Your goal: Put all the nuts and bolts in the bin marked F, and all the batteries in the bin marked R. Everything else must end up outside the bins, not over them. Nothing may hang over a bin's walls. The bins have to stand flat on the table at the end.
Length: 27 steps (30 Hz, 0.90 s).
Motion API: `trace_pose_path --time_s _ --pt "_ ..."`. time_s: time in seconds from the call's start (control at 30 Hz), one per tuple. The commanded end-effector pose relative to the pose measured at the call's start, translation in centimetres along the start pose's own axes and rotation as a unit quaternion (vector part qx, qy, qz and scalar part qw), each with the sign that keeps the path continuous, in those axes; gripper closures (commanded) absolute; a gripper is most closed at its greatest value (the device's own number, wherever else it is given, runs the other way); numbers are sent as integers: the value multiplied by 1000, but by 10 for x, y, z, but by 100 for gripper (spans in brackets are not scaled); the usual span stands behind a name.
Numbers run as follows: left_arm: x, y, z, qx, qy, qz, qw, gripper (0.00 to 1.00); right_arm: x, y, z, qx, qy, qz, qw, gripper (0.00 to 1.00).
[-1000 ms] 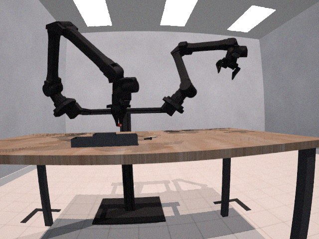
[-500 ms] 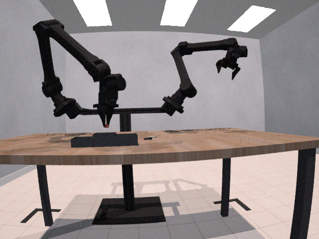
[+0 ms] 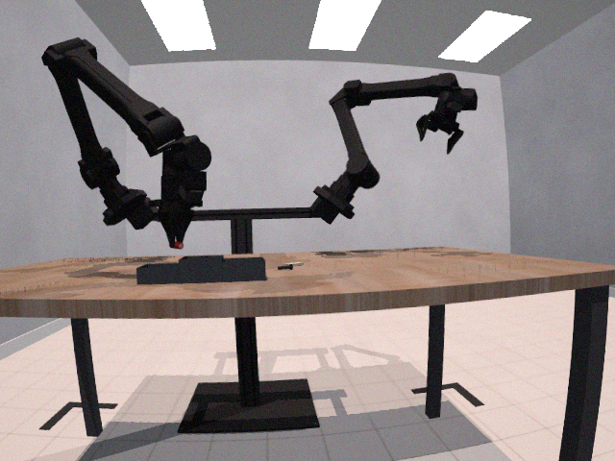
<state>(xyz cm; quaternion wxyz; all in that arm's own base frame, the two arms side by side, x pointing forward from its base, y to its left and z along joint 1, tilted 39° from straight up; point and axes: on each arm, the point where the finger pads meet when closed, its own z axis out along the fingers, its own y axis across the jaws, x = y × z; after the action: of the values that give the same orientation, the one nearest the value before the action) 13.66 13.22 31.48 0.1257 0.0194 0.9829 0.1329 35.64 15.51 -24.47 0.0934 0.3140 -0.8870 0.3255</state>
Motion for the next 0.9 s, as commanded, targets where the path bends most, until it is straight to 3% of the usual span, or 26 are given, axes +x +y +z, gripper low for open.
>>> trace_pose_path --time_s 0.0,0.13,0.43,0.47,0.63,0.7,0.87 --pt "-5 9 -23 -22 -20 -5 1000 0 -30 -27 -21 -2 -24 -75 997 91" --pt "-5 9 -23 -22 -20 -5 1000 0 -27 -48 -16 3 -13 -136 991 91" --pt "-5 9 -23 -22 -20 -5 1000 0 -21 -35 -21 5 8 -228 974 91" --pt "-5 9 -23 -22 -20 -5 1000 0 -18 -47 -12 2 10 -265 964 91" --pt "-5 9 -23 -22 -20 -5 1000 0 -23 -48 -12 4 10 -337 941 91" --pt "-5 9 -23 -22 -20 -5 1000 0 -42 -51 -21 6 2 -363 932 91" --pt "-5 9 -23 -22 -20 -5 1000 0 -31 -33 -22 8 -7 -423 906 91"
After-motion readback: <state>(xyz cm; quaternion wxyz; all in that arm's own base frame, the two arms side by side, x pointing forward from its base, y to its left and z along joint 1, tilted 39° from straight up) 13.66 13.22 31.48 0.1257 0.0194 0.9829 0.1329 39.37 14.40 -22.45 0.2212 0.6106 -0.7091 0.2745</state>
